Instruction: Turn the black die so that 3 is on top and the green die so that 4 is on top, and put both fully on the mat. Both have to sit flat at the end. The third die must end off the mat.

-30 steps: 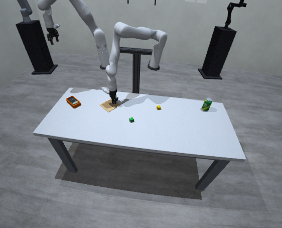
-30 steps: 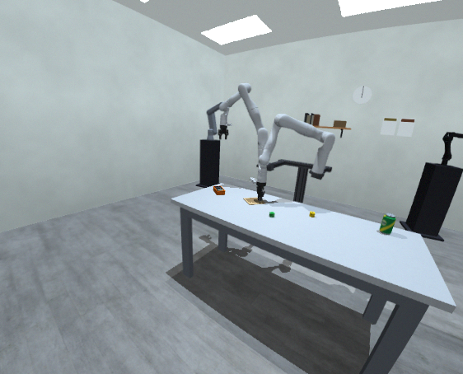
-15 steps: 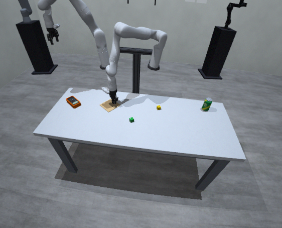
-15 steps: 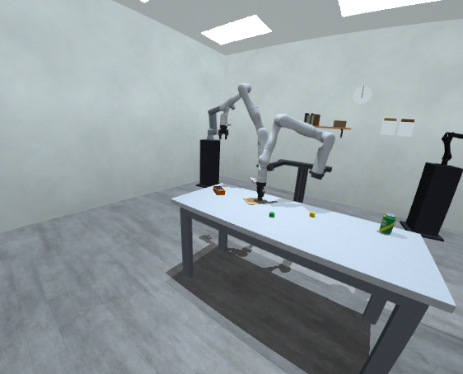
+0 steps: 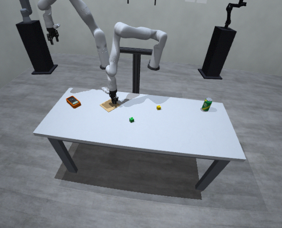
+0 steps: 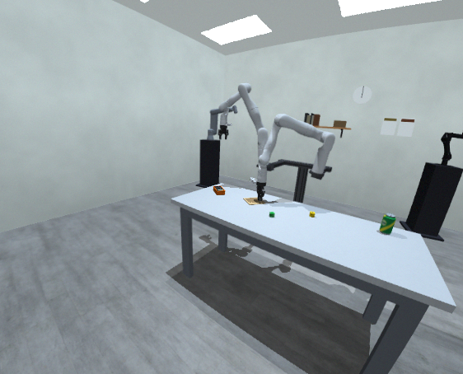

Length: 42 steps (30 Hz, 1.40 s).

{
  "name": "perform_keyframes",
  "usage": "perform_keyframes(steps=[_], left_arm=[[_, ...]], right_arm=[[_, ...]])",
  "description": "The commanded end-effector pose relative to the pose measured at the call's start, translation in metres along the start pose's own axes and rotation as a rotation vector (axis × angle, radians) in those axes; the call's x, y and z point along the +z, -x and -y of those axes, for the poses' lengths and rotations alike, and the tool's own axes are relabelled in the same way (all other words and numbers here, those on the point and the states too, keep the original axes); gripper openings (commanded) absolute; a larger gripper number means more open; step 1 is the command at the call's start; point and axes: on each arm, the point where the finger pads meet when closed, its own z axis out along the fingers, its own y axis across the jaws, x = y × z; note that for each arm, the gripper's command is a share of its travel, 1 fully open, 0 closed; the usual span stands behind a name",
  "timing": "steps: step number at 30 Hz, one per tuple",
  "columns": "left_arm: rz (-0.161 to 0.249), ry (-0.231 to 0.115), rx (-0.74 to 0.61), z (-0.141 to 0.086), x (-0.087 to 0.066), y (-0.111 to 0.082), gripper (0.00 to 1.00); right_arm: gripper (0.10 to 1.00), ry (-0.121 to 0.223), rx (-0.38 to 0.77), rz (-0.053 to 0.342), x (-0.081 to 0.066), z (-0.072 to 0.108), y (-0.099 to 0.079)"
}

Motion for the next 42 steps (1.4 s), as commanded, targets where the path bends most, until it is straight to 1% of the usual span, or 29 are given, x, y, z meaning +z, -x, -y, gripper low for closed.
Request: perform_keyframes(steps=[1,5,7,10,12,15,22,26,32,35,36,42], left_arm=[[-0.002,0.000,0.000,0.000,-0.001,-0.001,0.516],[-0.002,0.000,0.000,0.000,-0.003,-0.001,0.516],[-0.002,0.000,0.000,0.000,-0.006,-0.001,0.516],[-0.002,0.000,0.000,0.000,-0.015,-0.001,0.516],[-0.002,0.000,0.000,0.000,-0.015,-0.001,0.516],[-0.002,0.000,0.000,0.000,-0.029,-0.001,0.516],[-0.002,0.000,0.000,0.000,-0.067,-0.001,0.516],[-0.002,0.000,0.000,0.000,-0.083,-0.001,0.516],[-0.002,0.000,0.000,0.000,-0.090,-0.001,0.516],[-0.002,0.000,0.000,0.000,-0.091,-0.001,0.516],[-0.002,0.000,0.000,0.000,-0.091,-0.001,1.000],[-0.002,0.000,0.000,0.000,-0.091,-0.001,1.000]], right_arm=[[1.000,0.000,0.000,0.002,-0.001,0.000,0.000],[1.000,0.000,0.000,0.002,-0.001,0.000,0.000],[1.000,0.000,0.000,0.002,-0.001,0.000,0.000],[1.000,0.000,0.000,0.002,-0.001,0.000,0.000],[1.000,0.000,0.000,0.002,-0.001,0.000,0.000],[1.000,0.000,0.000,0.002,-0.001,0.000,0.000],[1.000,0.000,0.000,0.002,-0.001,0.000,0.000],[1.000,0.000,0.000,0.002,-0.001,0.000,0.000],[1.000,0.000,0.000,0.002,-0.001,0.000,0.000],[1.000,0.000,0.000,0.002,-0.001,0.000,0.000],[1.000,0.000,0.000,0.002,-0.001,0.000,0.000],[1.000,0.000,0.000,0.002,-0.001,0.000,0.000]])
